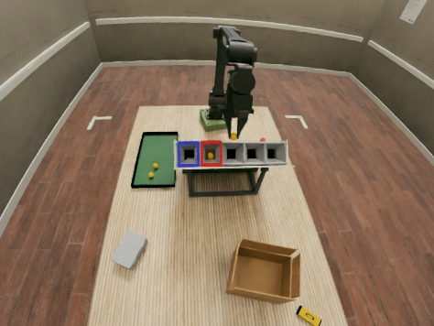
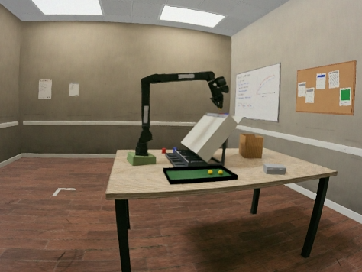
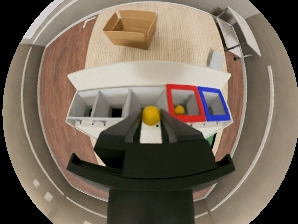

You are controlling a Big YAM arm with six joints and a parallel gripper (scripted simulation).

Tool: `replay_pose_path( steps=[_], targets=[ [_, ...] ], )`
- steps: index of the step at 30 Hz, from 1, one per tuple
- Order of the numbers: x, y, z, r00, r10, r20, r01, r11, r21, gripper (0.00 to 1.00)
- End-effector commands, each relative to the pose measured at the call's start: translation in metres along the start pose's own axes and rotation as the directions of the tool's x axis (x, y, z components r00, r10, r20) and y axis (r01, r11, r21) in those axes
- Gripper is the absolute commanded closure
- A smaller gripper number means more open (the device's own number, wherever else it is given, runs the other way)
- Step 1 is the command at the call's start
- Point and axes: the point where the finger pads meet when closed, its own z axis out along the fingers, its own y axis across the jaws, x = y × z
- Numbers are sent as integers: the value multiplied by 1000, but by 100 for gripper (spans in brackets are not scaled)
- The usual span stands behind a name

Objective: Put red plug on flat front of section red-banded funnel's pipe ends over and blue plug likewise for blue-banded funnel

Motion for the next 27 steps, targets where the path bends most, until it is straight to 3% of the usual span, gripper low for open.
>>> replay_pose_path(
  steps=[1,27],
  targets=[
    [-21,7,-20,998,0,58,1,1000,-3,100],
    [-24,8,-22,998,0,58,0,1000,-4,100]
  ],
)
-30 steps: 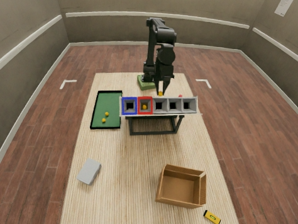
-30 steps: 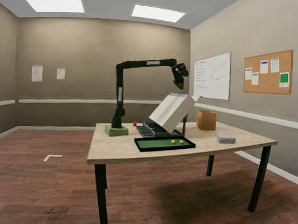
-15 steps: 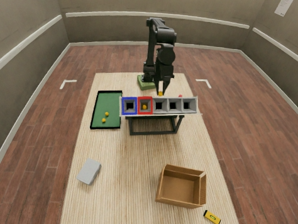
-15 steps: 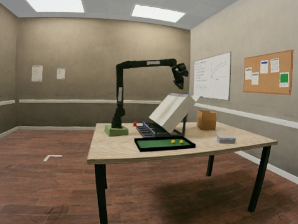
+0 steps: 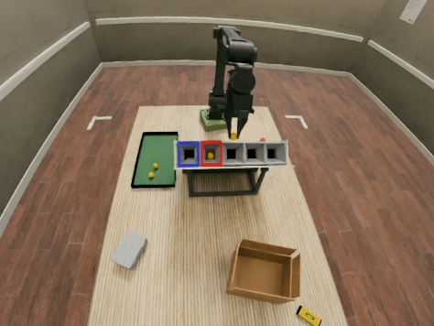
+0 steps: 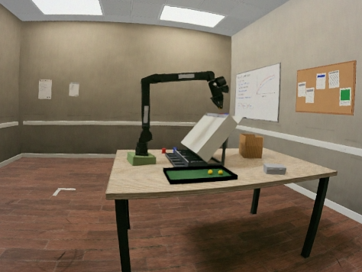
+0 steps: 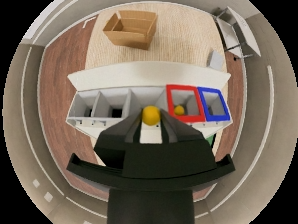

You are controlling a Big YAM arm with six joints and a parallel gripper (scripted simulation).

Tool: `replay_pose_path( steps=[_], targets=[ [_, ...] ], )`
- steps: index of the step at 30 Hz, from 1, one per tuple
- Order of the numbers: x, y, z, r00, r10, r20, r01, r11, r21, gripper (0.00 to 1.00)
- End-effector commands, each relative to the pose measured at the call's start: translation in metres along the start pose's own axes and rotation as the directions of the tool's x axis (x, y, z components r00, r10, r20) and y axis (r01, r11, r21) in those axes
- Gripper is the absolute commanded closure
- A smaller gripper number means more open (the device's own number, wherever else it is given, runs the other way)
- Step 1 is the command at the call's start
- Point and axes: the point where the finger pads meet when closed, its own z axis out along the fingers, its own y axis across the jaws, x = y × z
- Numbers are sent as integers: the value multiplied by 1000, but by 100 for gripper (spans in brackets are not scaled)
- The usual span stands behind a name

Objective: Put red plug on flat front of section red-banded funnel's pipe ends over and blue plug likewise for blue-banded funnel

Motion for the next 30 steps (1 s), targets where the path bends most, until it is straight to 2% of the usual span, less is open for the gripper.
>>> replay_pose_path(
  steps=[1,30],
  targets=[
    [-24,9,-22,998,0,56,0,1000,-5,100],
    [-30,13,-25,999,-1,41,1,1000,0,100]
  ],
)
